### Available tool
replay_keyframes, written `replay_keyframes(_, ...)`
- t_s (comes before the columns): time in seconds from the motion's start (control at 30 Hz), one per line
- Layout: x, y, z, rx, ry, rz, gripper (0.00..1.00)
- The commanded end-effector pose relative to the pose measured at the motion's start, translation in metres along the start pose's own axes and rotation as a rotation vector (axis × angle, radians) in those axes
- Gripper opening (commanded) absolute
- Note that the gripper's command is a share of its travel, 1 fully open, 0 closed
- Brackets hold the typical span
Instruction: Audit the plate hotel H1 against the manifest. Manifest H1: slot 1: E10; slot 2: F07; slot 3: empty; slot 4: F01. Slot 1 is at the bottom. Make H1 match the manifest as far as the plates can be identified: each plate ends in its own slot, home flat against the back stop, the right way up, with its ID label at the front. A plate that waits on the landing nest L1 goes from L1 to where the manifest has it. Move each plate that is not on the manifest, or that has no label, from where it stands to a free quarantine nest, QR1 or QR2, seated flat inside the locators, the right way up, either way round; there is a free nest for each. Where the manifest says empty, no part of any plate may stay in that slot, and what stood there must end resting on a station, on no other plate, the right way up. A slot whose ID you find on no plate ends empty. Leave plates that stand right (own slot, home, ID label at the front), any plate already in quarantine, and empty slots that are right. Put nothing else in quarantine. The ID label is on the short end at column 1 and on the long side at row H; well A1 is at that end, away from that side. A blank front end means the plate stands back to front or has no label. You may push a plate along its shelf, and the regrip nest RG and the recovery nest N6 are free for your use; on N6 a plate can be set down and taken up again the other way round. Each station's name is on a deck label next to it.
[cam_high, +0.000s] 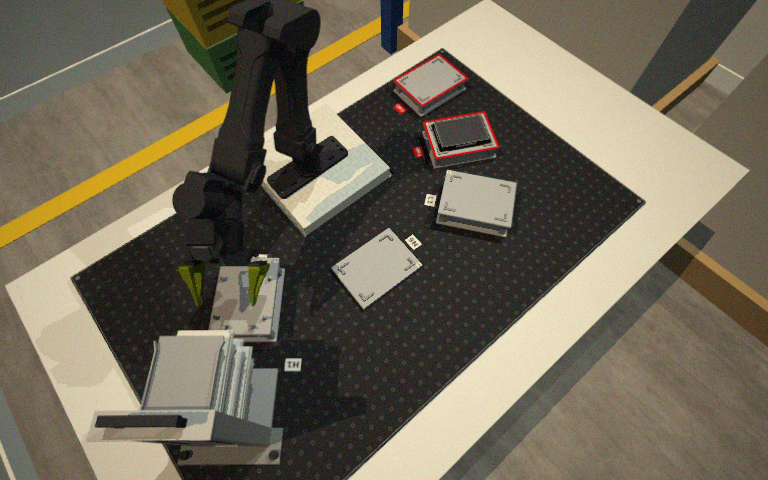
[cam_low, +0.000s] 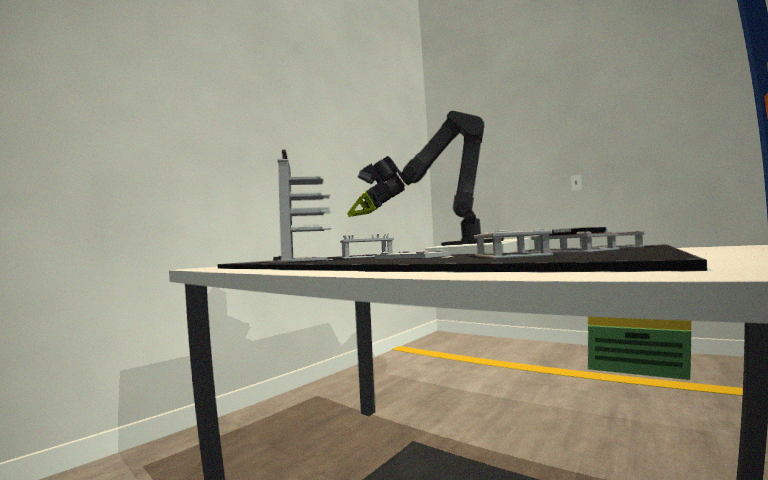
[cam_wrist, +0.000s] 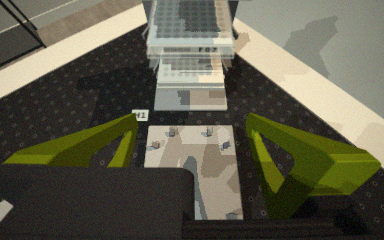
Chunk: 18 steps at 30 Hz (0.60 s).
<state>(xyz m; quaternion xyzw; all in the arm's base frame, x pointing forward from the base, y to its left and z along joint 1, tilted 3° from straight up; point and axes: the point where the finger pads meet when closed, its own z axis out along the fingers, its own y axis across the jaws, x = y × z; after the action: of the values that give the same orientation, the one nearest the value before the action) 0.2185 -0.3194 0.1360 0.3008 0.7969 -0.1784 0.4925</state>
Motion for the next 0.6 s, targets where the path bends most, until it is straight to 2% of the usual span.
replay_keyframes(0.0,-0.001,0.000,-0.005,-0.005,-0.006,-0.003,1.00)
replay_keyframes(0.23,0.005,0.000,-0.015,-0.005,-0.005,-0.003,1.00)
replay_keyframes(0.57,0.018,0.000,-0.013,-0.005,-0.005,-0.003,1.00)
